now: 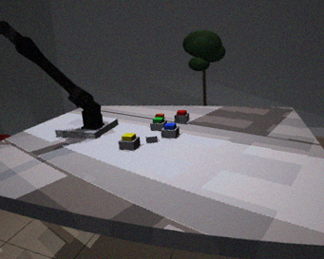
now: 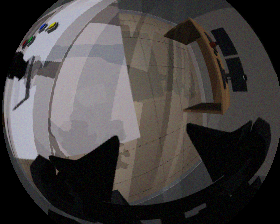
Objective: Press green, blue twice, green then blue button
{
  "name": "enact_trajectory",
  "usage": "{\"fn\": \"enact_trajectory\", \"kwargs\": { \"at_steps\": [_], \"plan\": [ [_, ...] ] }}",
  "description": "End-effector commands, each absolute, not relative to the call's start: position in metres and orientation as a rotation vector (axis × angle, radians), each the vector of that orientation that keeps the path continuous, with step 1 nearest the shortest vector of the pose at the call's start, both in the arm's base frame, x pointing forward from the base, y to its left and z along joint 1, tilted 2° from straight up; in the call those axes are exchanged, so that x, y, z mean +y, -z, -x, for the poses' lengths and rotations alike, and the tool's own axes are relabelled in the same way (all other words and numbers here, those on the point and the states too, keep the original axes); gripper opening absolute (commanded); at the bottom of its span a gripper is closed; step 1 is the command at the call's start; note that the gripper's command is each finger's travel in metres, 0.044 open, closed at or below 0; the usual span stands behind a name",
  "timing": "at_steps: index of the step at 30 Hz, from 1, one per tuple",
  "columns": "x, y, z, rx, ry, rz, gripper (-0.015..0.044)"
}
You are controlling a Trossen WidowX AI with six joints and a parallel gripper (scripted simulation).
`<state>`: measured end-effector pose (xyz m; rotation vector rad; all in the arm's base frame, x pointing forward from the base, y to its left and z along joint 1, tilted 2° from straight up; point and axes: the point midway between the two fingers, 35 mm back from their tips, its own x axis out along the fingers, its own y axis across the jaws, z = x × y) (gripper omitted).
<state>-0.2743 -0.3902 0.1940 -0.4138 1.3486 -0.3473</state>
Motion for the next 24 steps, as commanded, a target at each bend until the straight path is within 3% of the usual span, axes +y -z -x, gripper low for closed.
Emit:
{"fn": "enact_trajectory", "kwargs": {
  "at_steps": [1, 12, 24],
  "plan": [
    [-0.392, -0.194, 0.271, 1.346, 0.345, 0.411, 0.04],
    [-0.436, -0.195, 0.1, 1.25, 0.226, 0.279, 0.04],
    [-0.404, -0.194, -0.082, 1.234, 0.092, 0.134, 0.04]
  ]
}}
